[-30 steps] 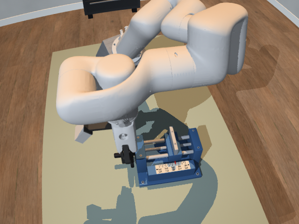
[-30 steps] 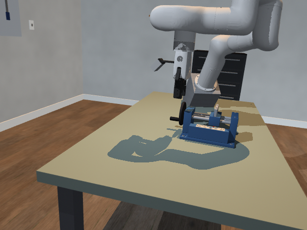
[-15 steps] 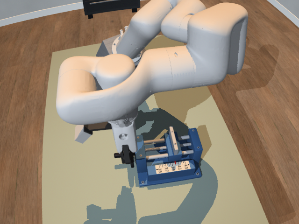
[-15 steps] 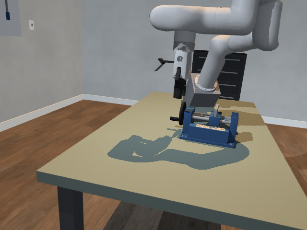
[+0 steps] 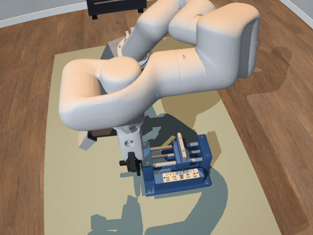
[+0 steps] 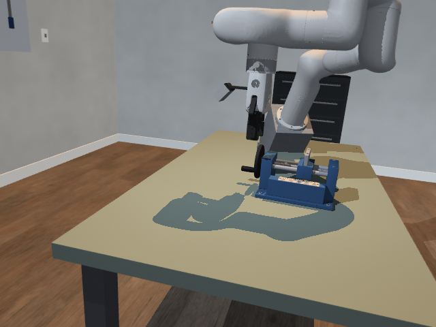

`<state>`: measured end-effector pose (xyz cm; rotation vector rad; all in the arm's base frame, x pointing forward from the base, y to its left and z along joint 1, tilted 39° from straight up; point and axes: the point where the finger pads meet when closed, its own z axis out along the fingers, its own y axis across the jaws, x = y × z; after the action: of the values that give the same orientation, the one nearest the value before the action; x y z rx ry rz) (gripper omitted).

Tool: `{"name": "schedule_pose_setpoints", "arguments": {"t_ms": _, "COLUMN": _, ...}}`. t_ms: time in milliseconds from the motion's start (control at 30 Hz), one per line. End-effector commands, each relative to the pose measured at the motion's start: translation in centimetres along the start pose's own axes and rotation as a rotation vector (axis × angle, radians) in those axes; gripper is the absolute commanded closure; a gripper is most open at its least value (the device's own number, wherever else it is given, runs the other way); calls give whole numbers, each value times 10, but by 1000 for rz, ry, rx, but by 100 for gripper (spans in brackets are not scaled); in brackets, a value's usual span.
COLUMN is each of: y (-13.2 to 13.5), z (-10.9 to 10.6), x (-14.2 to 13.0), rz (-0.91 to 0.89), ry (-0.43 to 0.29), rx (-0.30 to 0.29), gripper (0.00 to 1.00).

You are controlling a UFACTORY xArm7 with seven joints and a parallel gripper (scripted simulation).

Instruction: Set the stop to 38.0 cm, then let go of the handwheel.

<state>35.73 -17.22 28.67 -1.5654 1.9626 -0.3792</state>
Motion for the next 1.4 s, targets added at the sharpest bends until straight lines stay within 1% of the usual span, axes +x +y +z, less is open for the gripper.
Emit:
{"name": "schedule_pose_setpoints", "arguments": {"t_ms": 0, "y": 0, "z": -1, "x": 0, "rz": 1, "ry": 1, "rx": 3, "gripper": 43}}
{"name": "schedule_pose_setpoints", "arguments": {"t_ms": 667, "y": 1, "z": -1, "x": 1, "rz": 1, "ry": 1, "rx": 3, "gripper": 43}}
{"name": "schedule_pose_setpoints", "arguments": {"t_ms": 733, "y": 11, "z": -1, "x": 6, "rz": 1, "ry": 1, "rx": 3, "gripper": 43}}
{"name": "schedule_pose_setpoints", "arguments": {"t_ms": 800, "y": 11, "z": -1, "x": 6, "rz": 1, "ry": 1, "rx": 3, "gripper": 43}}
{"name": "schedule_pose_setpoints", "arguments": {"t_ms": 967, "y": 54, "z": -1, "x": 26, "rz": 1, "ry": 1, "rx": 3, "gripper": 43}}
{"name": "schedule_pose_setpoints", "arguments": {"t_ms": 1033, "y": 64, "z": -1, "x": 31, "rz": 1, "ry": 1, "rx": 3, "gripper": 43}}
{"name": "schedule_pose_setpoints", "arguments": {"t_ms": 1367, "y": 66, "z": -1, "x": 32, "rz": 1, "ry": 1, "rx": 3, "gripper": 43}}
